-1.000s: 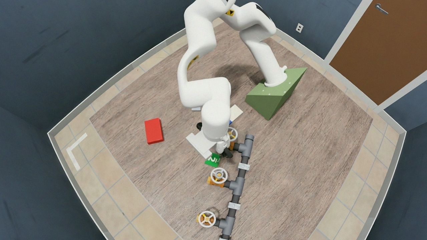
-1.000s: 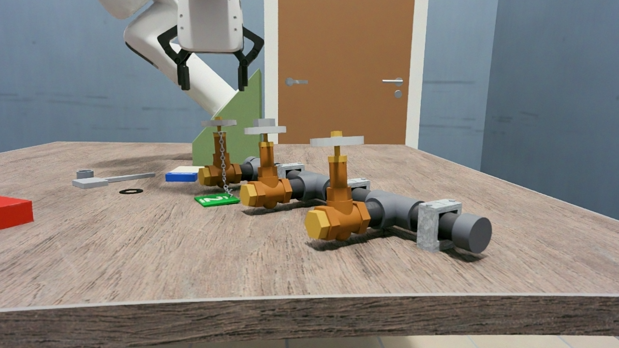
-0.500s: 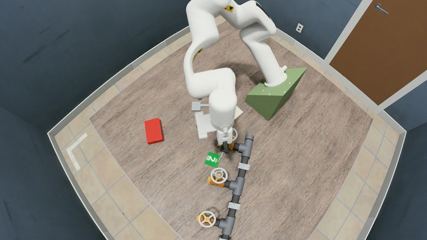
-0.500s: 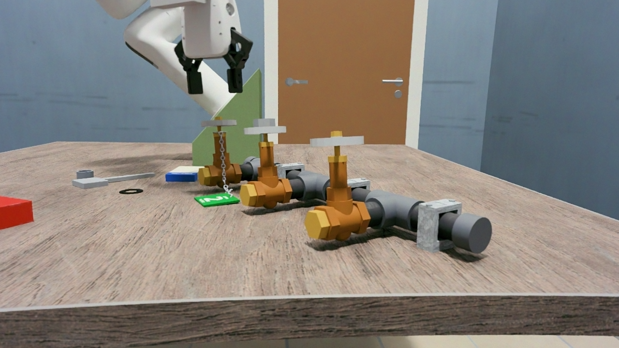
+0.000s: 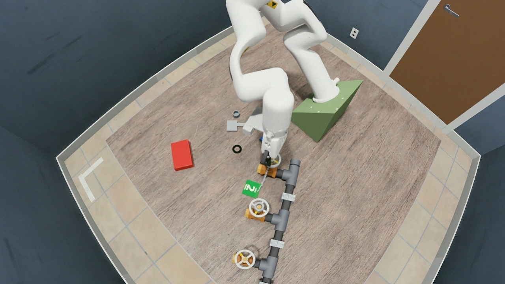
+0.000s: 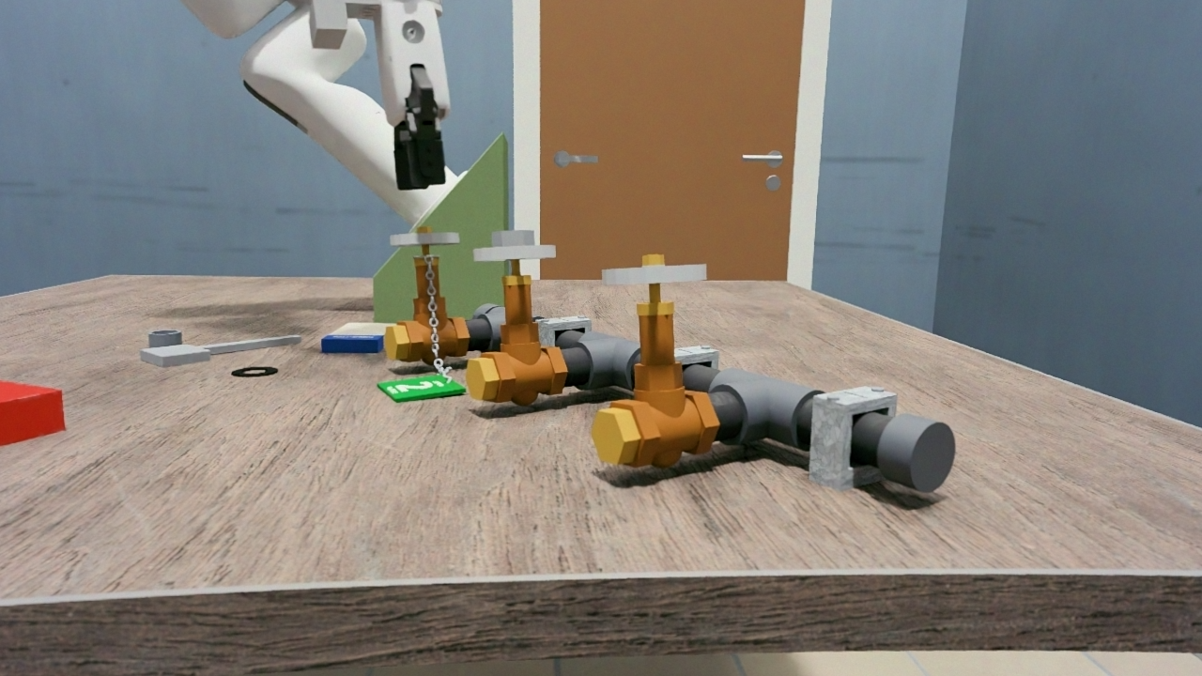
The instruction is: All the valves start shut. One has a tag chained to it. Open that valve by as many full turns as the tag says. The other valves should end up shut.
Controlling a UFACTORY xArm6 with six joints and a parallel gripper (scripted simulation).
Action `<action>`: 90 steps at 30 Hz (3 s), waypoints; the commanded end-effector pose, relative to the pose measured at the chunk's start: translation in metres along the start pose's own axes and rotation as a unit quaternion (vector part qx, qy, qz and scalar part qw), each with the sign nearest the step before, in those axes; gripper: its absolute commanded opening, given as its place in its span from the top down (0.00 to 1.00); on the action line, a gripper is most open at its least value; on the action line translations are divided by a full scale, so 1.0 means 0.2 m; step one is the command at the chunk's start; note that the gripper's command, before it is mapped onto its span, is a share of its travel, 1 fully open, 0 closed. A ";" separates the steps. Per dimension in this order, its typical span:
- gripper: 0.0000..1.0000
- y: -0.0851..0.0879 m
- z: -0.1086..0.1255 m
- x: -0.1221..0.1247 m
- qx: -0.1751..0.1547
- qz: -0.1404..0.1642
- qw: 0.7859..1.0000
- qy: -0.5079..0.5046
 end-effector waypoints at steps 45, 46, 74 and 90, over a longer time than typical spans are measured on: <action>0.00 -0.25 0.00 0.01 0.019 -0.031 0.995 -0.091; 0.00 -0.25 0.00 0.01 0.019 -0.031 0.995 -0.091; 1.00 -0.30 0.00 0.01 0.019 -0.031 0.995 -0.091; 1.00 -0.30 0.00 0.01 0.019 -0.031 0.995 -0.088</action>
Point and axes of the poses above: the point where the finger pads meet when closed, its own y axis back along the fingers, its own x axis across the jaws, z = x × y, the point moved 1 cm from there along y, back along the fingers, and after that the axes turned 5 degrees about y, right-handed, at the moved point
